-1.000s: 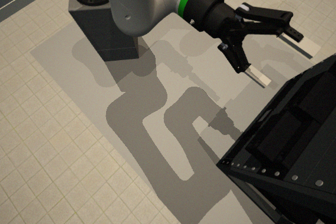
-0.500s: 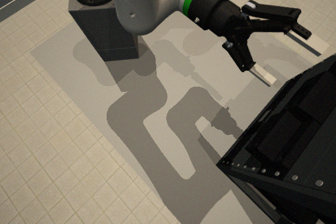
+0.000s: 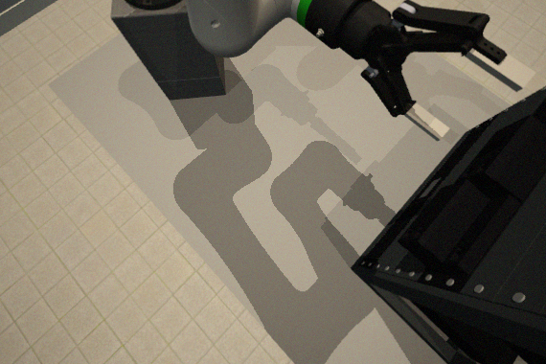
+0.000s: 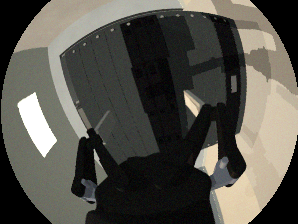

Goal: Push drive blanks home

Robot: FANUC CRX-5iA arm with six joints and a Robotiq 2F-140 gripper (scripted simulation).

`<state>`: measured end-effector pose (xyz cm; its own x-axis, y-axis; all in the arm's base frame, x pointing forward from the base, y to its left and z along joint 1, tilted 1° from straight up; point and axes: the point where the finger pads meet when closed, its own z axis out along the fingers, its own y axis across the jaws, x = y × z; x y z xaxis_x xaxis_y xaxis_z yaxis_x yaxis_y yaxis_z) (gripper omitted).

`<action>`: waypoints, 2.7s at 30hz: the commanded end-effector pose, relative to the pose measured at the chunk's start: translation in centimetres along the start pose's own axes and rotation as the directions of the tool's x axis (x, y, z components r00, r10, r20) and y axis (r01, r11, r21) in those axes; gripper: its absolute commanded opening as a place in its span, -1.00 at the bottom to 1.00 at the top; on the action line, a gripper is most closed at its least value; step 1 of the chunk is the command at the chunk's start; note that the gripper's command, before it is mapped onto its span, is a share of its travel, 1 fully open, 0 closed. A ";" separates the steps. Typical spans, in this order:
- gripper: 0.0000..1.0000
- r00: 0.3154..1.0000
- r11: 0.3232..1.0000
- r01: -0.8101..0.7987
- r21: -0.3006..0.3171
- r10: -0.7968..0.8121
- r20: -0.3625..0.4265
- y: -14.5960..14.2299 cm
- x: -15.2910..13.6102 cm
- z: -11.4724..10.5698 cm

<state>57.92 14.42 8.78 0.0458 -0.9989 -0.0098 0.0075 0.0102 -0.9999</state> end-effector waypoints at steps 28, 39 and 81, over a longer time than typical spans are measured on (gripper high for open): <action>1.00 1.000 1.000 0.000 0.000 0.000 0.000 0.0 0.0 0.0; 1.00 1.000 1.000 0.000 0.000 0.000 0.000 0.0 0.0 0.0; -1.00 1.000 1.000 0.000 0.000 0.000 0.000 0.0 0.0 0.0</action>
<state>57.92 14.42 8.78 0.0458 -0.9989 -0.0098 0.0075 0.0102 -0.9999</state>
